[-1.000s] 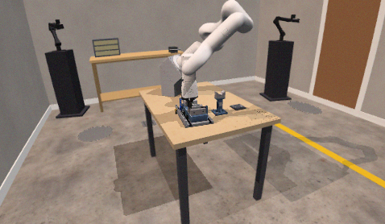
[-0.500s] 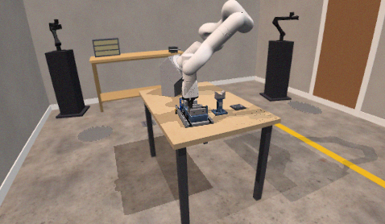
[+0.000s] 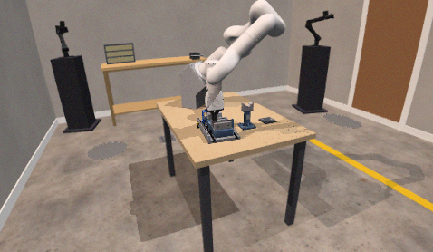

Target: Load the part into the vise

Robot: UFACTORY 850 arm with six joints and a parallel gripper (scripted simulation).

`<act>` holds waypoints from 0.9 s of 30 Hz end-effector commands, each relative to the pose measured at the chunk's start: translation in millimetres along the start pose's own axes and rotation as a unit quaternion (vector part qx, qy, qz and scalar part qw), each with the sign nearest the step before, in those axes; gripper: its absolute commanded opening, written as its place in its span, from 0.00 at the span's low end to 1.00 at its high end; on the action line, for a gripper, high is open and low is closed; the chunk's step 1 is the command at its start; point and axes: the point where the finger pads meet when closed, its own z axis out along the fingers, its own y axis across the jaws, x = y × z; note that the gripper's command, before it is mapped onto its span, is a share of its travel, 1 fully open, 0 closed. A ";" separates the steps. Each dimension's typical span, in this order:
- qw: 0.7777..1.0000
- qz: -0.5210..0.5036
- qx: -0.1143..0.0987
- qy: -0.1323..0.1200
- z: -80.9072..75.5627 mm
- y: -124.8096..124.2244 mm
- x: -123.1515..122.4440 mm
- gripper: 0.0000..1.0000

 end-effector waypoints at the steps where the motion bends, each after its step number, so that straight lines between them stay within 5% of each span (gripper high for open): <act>1: 1.000 0.000 0.000 -0.001 -0.6 0.3 -0.6 0.00; 27: 1.000 0.000 0.000 -0.001 -0.6 3.1 -0.6 0.00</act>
